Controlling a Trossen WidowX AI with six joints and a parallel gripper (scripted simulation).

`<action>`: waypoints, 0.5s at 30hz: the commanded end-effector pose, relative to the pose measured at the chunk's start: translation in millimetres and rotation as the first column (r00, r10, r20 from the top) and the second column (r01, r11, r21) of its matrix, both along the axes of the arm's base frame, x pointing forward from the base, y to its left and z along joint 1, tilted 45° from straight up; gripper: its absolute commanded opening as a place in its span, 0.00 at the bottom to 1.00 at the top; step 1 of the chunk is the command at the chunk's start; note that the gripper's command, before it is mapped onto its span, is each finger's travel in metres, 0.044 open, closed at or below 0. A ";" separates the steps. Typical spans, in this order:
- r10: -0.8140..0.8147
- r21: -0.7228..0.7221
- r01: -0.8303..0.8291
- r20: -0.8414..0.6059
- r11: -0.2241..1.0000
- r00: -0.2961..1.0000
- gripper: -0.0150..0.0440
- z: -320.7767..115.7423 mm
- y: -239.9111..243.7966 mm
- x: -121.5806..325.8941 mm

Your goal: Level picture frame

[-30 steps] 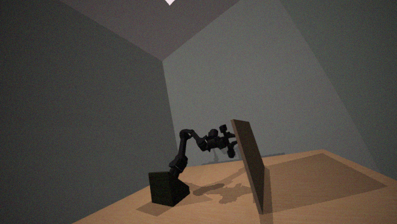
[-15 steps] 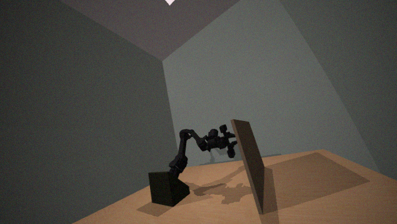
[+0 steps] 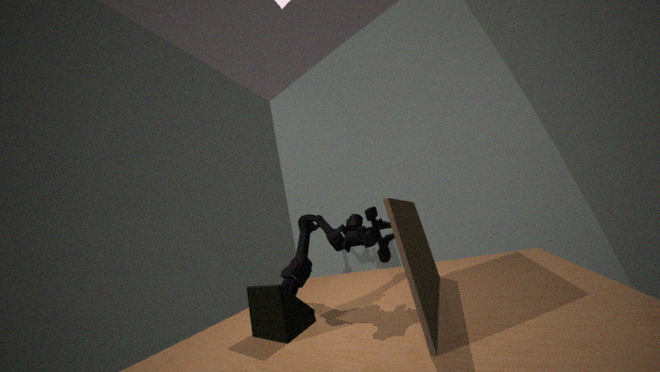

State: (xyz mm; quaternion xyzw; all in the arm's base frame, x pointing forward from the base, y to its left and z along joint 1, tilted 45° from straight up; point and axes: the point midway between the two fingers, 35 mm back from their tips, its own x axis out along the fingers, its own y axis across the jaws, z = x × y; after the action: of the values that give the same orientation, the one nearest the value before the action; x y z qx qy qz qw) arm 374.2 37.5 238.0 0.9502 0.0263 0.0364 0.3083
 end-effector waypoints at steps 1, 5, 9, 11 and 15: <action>-0.015 0.001 0.015 0.011 1.000 1.000 0.25 4.3 -3.0 0.6; -0.015 0.001 0.015 0.011 1.000 1.000 0.25 4.0 -2.7 0.6; -0.015 0.001 0.015 0.011 1.000 1.000 0.25 3.3 -1.9 0.6; -0.015 0.001 0.015 0.011 1.000 1.000 0.25 2.9 -1.4 0.7; -0.015 0.001 0.015 0.011 1.000 1.000 0.25 2.0 -0.4 0.7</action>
State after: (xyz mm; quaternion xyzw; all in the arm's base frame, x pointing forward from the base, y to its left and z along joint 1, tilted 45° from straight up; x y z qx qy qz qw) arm 374.4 39.6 237.8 0.9503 0.0267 0.0368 0.3081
